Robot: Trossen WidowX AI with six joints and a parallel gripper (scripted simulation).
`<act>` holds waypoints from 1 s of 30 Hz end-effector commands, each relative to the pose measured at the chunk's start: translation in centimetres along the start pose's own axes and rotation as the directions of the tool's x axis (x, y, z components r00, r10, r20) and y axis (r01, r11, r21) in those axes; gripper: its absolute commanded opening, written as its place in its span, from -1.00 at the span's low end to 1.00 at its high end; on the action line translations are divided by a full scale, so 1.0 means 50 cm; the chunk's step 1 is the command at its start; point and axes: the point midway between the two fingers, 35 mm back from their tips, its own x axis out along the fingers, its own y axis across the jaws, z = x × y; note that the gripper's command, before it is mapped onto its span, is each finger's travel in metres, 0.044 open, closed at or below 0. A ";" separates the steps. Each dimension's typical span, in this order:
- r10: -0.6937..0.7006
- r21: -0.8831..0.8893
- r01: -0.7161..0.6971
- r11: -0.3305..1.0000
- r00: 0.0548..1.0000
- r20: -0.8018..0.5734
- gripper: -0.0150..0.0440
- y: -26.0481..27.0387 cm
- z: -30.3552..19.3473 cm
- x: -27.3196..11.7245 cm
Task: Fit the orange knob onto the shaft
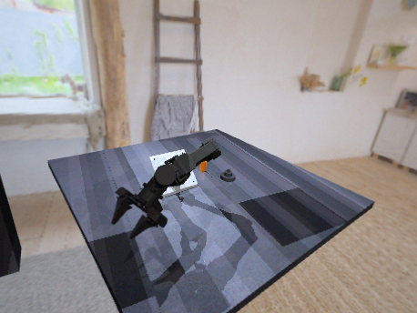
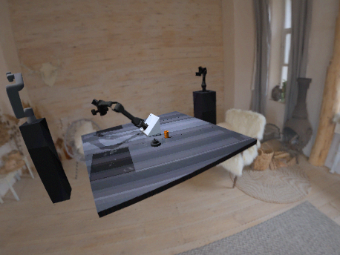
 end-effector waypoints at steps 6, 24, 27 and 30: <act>-0.041 0.049 0.039 0.998 0.998 0.042 1.00 -0.040 0.037 0.011; -0.391 0.481 0.182 0.858 0.838 0.381 1.00 -0.368 0.373 -0.066; -0.443 0.543 0.167 0.823 0.787 0.430 1.00 -0.414 0.426 -0.106; -0.490 0.599 0.139 0.789 0.730 0.477 1.00 -0.455 0.477 -0.152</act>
